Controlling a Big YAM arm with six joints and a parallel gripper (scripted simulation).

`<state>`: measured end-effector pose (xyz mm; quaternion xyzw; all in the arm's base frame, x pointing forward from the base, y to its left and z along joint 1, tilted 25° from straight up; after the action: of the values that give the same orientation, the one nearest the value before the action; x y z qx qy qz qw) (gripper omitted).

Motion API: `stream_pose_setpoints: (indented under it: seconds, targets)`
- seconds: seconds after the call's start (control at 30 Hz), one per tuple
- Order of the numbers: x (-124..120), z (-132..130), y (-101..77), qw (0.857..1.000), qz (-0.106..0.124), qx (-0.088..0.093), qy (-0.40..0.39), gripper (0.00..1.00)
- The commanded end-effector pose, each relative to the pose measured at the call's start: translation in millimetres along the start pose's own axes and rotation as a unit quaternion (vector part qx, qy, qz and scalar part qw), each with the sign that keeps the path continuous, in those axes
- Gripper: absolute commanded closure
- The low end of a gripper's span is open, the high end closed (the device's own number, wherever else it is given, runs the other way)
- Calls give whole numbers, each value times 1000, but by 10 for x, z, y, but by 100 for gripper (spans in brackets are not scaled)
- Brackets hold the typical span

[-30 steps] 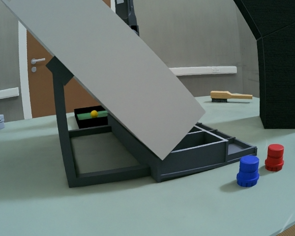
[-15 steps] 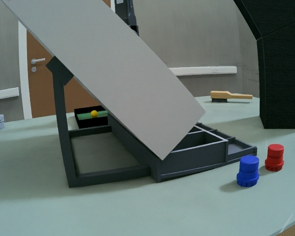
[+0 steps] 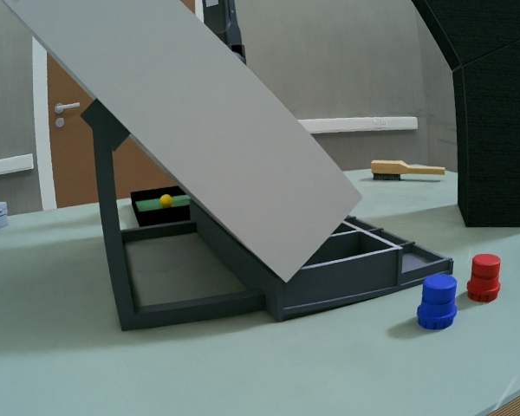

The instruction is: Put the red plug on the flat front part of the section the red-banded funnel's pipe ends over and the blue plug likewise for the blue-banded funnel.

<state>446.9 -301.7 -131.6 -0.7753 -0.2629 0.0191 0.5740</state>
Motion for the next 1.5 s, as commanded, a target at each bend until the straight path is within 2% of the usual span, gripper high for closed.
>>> stream_pose_setpoints:
  seconds: [0.0,0.5,0.53,1.47]
  targets:
    - [31,61,41,1000,-3,-1,0,20]
    - [27,84,39,1000,-4,-6,0,20]
    - [26,-24,-27,1000,-5,-10,0,100]
    - [25,-20,-27,1000,-5,-10,1,100]
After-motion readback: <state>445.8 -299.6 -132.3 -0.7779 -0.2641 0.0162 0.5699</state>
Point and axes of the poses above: the point where the finger pads meet when closed, its own y axis out along the fingers, its own z axis across the jaws, x = y × z, the point moved 6 cm from there along -y, back along the fingers, and after that the axes turned 13 degrees about -y, right-handed, at the moved point
